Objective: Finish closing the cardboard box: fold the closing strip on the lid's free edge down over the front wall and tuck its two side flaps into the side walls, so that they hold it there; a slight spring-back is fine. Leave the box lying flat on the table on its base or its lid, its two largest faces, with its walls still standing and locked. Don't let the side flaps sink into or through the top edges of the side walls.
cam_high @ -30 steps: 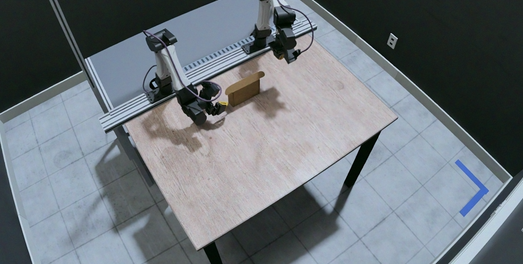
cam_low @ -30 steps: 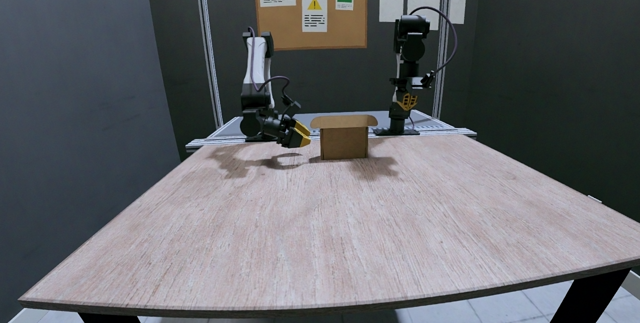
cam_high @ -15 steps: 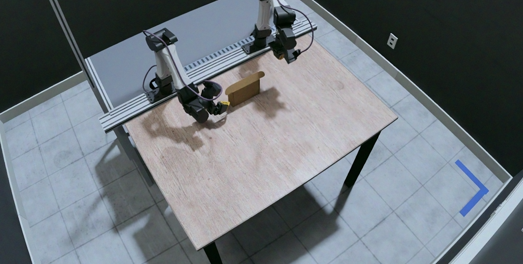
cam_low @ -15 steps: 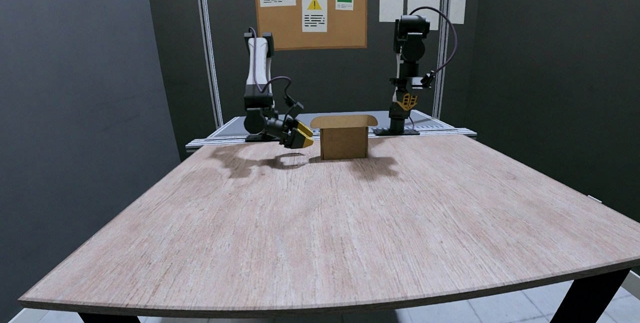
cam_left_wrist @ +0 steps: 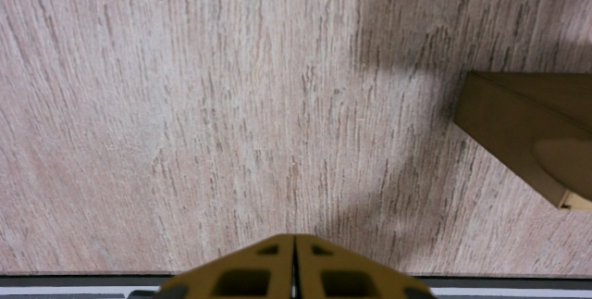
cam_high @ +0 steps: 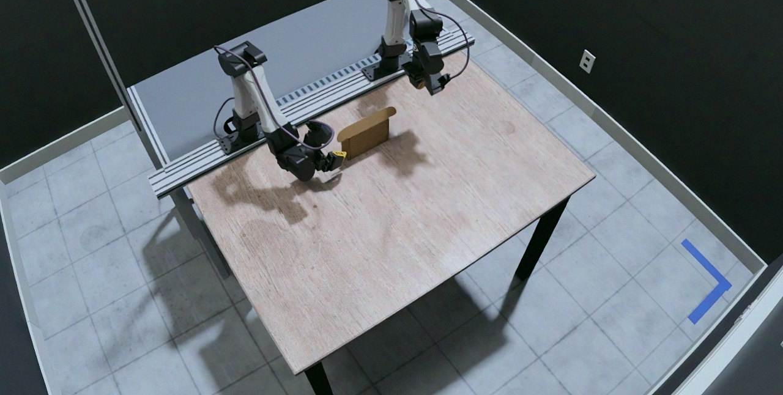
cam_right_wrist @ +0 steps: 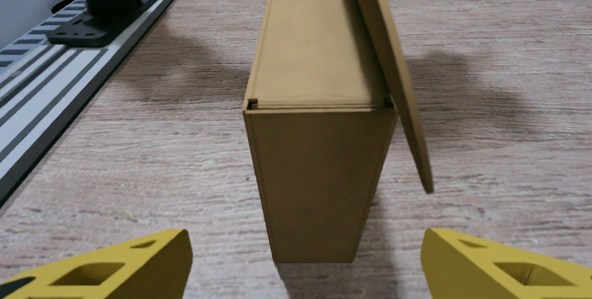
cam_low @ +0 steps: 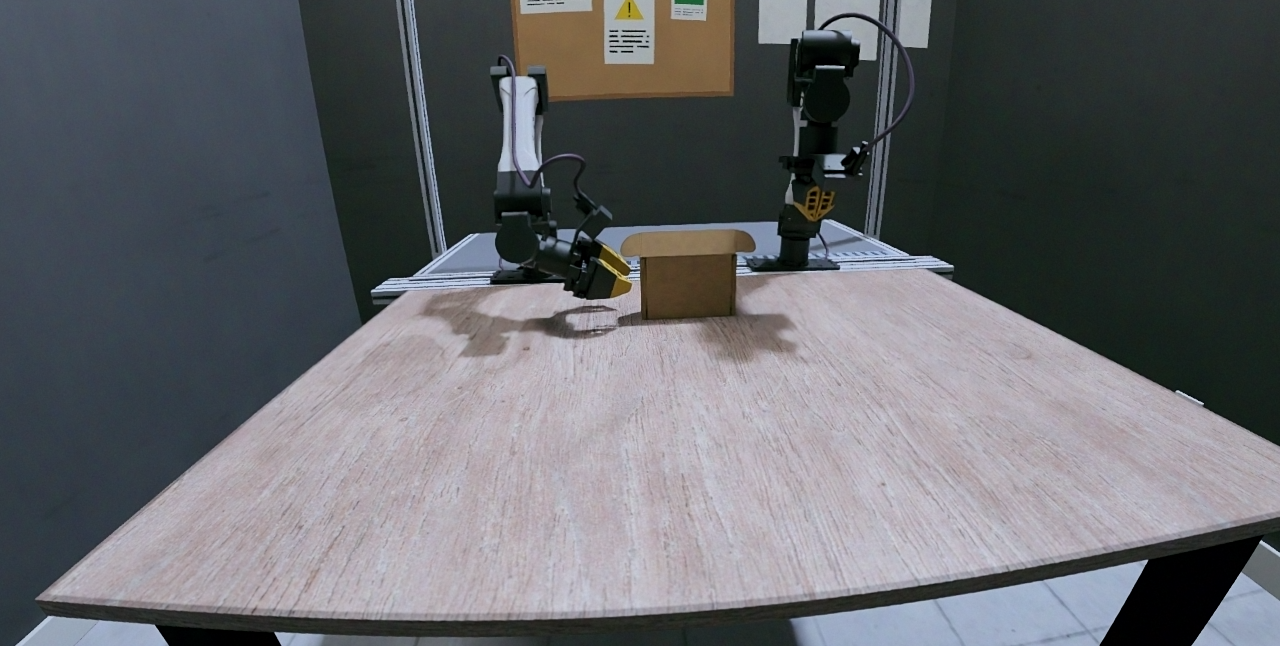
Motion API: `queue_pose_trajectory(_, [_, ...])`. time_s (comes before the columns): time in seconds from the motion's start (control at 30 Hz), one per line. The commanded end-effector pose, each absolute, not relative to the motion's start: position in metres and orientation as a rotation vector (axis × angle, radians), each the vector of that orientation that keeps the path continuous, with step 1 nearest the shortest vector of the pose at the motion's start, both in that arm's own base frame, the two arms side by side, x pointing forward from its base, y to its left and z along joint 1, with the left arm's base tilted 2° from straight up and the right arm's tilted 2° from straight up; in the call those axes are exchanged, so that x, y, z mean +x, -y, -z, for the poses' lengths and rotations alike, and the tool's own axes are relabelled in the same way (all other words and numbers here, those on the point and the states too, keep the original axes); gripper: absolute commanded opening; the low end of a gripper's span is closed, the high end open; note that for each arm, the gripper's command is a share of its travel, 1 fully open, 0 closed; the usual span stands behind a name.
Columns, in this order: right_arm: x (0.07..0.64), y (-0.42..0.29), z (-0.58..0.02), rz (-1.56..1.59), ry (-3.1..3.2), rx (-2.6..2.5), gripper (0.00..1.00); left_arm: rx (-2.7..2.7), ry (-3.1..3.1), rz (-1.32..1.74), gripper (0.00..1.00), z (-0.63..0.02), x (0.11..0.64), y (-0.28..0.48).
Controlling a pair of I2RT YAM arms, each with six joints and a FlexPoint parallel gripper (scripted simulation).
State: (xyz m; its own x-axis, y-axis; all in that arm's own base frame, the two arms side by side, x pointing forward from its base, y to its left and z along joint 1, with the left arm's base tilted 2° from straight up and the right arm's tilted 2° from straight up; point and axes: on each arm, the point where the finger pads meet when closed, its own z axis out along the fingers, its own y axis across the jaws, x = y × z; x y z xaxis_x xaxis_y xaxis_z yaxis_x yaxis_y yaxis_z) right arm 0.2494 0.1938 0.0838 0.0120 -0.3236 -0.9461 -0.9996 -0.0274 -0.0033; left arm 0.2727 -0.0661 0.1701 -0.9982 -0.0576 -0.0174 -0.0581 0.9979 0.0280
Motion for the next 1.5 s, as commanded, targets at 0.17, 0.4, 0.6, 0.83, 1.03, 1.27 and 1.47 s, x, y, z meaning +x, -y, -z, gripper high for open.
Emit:
queue_pose_trajectory(0.17, [0.250, -0.200, -0.088, -1.016, -1.407, -1.474, 0.80, -0.092, -3.115, -0.044, 0.00, -0.174, 0.273, 0.067])
queue_pose_trajectory(0.4, [0.250, -0.203, -0.085, -1.022, -1.412, -1.473, 0.80, -0.092, -3.115, -0.044, 0.00, -0.174, 0.273, 0.067])
queue_pose_trajectory(0.6, [0.250, -0.207, -0.080, -1.033, -1.425, -1.469, 0.80, -0.092, -3.115, -0.044, 0.00, -0.174, 0.273, 0.067])
queue_pose_trajectory(0.83, [0.248, -0.210, -0.074, -1.050, -1.439, -1.466, 0.80, -0.092, -3.115, -0.044, 0.00, -0.174, 0.273, 0.067])
queue_pose_trajectory(1.03, [0.249, -0.214, -0.072, -1.049, -1.444, -1.465, 0.80, -0.092, -3.115, -0.044, 0.00, -0.174, 0.273, 0.067])
queue_pose_trajectory(1.27, [0.248, -0.218, -0.070, -1.050, -1.445, -1.465, 0.80, -0.092, -3.115, -0.044, 0.00, -0.174, 0.273, 0.067])
queue_pose_trajectory(1.47, [0.248, -0.221, -0.068, -1.051, -1.447, -1.464, 0.80, -0.092, -3.115, -0.044, 0.00, -0.174, 0.273, 0.067])
